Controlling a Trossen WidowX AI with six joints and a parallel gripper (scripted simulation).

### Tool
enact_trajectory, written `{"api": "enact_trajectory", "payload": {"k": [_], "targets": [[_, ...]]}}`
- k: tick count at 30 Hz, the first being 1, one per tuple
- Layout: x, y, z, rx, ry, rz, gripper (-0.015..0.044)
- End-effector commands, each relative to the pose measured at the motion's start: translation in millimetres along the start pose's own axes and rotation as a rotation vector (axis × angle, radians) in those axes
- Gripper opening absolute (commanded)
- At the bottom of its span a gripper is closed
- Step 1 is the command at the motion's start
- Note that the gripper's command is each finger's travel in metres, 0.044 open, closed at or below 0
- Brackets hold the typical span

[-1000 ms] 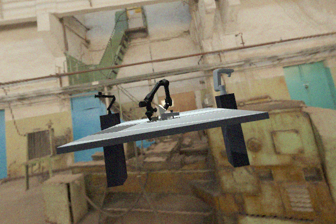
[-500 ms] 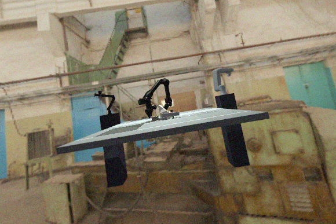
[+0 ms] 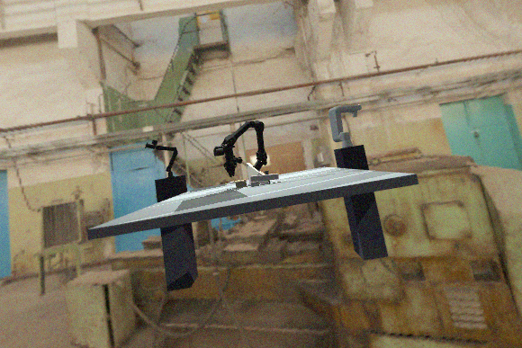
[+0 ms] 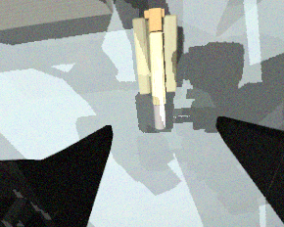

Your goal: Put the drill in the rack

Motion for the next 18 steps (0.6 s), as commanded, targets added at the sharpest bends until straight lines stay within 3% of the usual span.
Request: {"api": "enact_trajectory", "payload": {"k": [1, 7, 18], "targets": [[-4.7, -1.1, 14.8, 0.069, -0.066, 0.014, 0.044], [-15.4, -5.7, 52.3, 0.234, -0.197, 0.058, 0.044], [-51.4, -64.1, 182.4, 0.773, -0.512, 0.231, 0.044]]}}
Point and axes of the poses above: the point midway between the two fingers, 35 mm back from their tips, its own z axis back along the fingers, its own x axis across the jaws, y = z × x, the point moved 2 cm from there along z, back along the fingers, and after that the axes turned 12 degrees about z, right-handed, at the moved point
